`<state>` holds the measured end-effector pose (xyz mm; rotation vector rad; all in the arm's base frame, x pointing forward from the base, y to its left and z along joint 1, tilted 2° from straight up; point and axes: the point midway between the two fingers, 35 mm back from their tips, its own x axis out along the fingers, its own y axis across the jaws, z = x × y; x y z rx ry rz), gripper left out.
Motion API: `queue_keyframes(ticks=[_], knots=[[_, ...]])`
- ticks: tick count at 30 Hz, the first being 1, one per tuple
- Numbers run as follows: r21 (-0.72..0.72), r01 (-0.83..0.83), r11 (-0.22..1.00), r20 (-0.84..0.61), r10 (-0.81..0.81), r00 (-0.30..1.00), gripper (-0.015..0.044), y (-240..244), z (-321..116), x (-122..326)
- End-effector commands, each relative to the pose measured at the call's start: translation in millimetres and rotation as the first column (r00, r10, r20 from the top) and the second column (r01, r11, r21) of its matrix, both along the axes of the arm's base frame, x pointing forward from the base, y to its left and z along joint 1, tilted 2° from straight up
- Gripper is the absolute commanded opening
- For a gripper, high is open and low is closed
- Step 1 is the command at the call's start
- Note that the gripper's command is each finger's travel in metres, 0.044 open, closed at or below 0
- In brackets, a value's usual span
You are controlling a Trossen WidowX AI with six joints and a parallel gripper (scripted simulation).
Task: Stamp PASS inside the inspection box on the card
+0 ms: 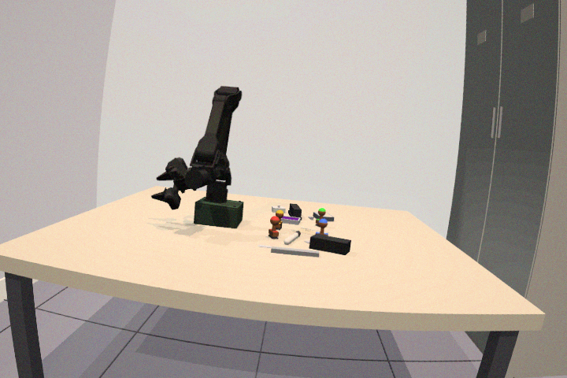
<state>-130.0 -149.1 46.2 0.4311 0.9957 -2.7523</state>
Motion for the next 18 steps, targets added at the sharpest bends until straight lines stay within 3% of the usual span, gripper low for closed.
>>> queue_keyframes(ticks=[1,7,18], knots=[[0.002,-0.007,1.0,0.004,0.007,1.0,0.0374,-2,0,1],[0.067,-0.241,0.968,0.136,0.231,0.963,0.0224,-50,-5,51],[0.151,-0.695,0.703,0.399,0.6,0.693,0.0224,-91,-8,197]])
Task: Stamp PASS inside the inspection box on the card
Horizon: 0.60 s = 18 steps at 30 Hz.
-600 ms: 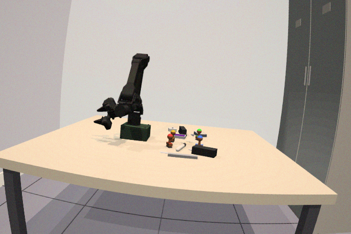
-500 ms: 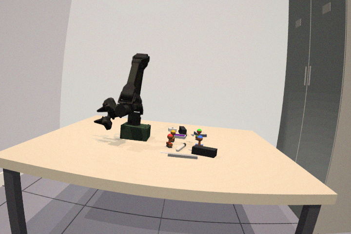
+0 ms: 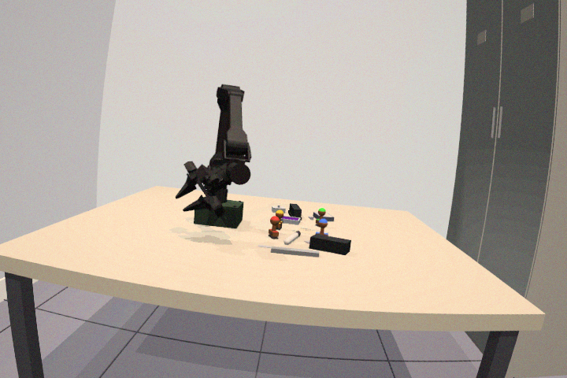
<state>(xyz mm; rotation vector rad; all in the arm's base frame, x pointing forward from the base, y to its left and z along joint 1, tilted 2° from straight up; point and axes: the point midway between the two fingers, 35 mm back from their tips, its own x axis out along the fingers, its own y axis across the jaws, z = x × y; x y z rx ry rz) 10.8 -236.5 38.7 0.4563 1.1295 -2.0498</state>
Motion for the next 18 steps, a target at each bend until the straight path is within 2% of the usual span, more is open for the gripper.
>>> queue_keyframes(ticks=[1,9,18], knots=[[0.097,-0.232,0.968,0.085,0.224,0.971,0.0224,-3,-1,72],[0.223,-0.587,0.778,0.234,0.542,0.807,0.0224,38,3,184],[0.323,-0.856,0.404,0.385,0.77,0.509,0.0224,131,13,278]])
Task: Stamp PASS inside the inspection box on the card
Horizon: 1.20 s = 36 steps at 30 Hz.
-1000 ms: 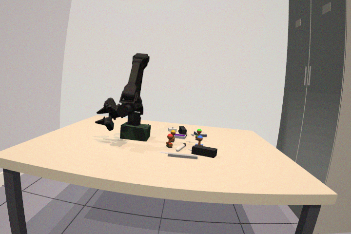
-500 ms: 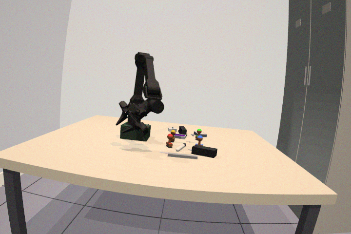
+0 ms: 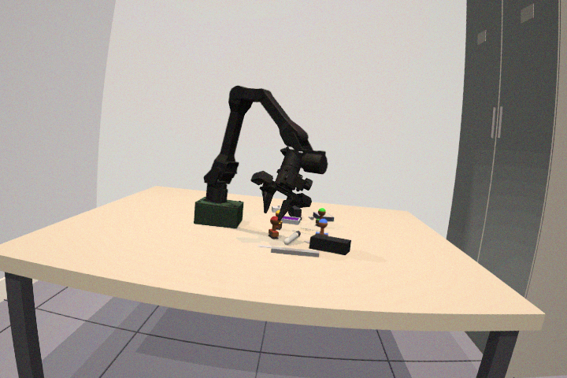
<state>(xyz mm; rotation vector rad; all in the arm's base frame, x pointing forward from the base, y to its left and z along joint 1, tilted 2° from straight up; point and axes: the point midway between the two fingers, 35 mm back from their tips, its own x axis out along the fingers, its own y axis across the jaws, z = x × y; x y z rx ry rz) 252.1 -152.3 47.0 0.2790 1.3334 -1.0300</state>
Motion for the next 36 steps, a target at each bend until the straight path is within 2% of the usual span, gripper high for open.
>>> queue_keyframes(ticks=[1,9,19,36], knots=[[0.108,-0.241,0.964,0.014,0.241,0.97,0.0224,60,6,44],[0.265,-0.567,0.78,0.065,0.573,0.817,0.0224,169,19,86],[0.421,-0.808,0.413,0.162,0.842,0.515,0.0224,309,37,91],[0.425,-0.813,0.397,0.166,0.849,0.502,0.0224,315,27,96]])
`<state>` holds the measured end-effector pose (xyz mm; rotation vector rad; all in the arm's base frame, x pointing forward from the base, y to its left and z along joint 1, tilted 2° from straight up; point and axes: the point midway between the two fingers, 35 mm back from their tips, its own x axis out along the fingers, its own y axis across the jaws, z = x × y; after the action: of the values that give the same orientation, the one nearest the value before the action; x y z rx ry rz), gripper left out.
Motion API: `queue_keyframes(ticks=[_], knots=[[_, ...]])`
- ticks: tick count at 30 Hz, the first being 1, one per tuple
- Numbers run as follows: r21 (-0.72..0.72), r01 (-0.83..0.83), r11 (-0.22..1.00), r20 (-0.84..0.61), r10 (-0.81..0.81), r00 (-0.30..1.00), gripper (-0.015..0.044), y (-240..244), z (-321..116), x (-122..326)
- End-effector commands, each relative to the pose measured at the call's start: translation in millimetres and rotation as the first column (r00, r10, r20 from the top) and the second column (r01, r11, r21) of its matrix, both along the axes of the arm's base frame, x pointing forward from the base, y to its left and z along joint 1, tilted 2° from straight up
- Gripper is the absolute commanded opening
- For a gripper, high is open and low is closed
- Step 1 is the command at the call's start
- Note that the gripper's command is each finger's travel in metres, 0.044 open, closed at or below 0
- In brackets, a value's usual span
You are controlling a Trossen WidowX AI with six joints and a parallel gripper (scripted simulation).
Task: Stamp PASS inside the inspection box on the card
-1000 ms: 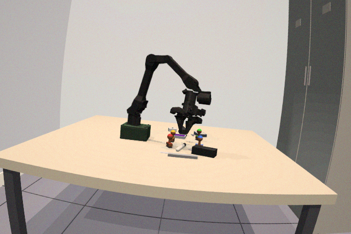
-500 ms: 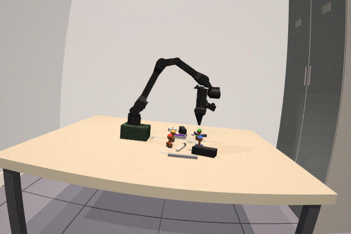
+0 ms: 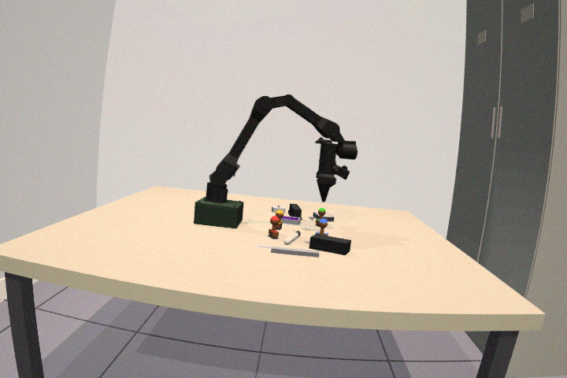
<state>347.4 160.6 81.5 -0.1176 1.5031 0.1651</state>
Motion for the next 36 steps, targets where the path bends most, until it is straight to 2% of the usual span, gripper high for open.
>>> queue_keyframes(ticks=[1,36], knots=[[0.002,-0.009,1.0,-0.006,0.009,1.0,0.0224,2,-9,0],[0.002,-0.009,1.0,-0.006,0.009,1.0,0.0224,4,-66,3]])
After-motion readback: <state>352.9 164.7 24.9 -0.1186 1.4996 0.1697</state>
